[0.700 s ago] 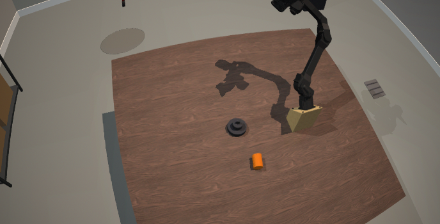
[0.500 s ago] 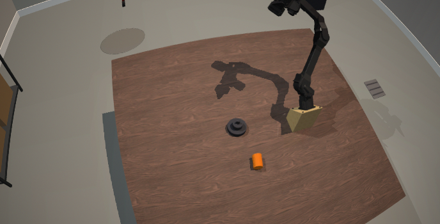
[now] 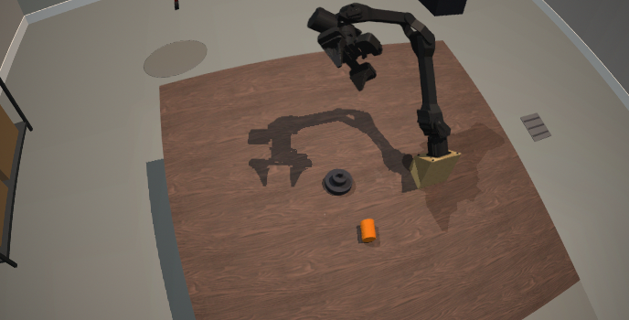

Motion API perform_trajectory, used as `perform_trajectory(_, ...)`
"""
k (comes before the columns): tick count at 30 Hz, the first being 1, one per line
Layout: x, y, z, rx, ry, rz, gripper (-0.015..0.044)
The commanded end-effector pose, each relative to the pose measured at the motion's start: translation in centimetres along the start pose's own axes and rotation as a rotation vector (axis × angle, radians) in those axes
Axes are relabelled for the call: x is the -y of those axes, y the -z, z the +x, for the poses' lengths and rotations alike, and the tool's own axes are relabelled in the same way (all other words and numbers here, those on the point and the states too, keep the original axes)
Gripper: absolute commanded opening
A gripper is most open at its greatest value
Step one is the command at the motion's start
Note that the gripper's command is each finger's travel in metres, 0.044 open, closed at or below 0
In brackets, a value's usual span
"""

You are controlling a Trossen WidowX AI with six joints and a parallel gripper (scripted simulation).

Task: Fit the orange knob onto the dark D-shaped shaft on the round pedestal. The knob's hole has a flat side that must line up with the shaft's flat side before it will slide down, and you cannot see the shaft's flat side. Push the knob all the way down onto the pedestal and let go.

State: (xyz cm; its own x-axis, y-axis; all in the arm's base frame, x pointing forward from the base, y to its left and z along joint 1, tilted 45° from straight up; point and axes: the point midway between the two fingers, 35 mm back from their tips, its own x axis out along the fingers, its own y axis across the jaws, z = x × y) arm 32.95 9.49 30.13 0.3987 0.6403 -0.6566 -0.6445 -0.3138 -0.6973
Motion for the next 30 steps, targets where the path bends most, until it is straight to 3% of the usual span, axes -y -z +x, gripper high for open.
perform_trajectory(1, -3.1, 3.4, 5.7, -0.083, -0.196, 0.230, 0.0440)
perform_trajectory(7, -10.3, 7.6, 14.1, -0.350, -0.508, 0.553, 0.0440)
perform_trajectory(12, -18.1, 9.8, 19.6, -0.705, -0.715, 0.717, 0.0440)
perform_trajectory(20, -30.0, 11.8, 23.6, -1.379, -0.760, 0.664, 0.0440)
perform_trajectory(30, -31.0, 12.0, 23.7, -1.432, -0.744, 0.642, 0.0440)
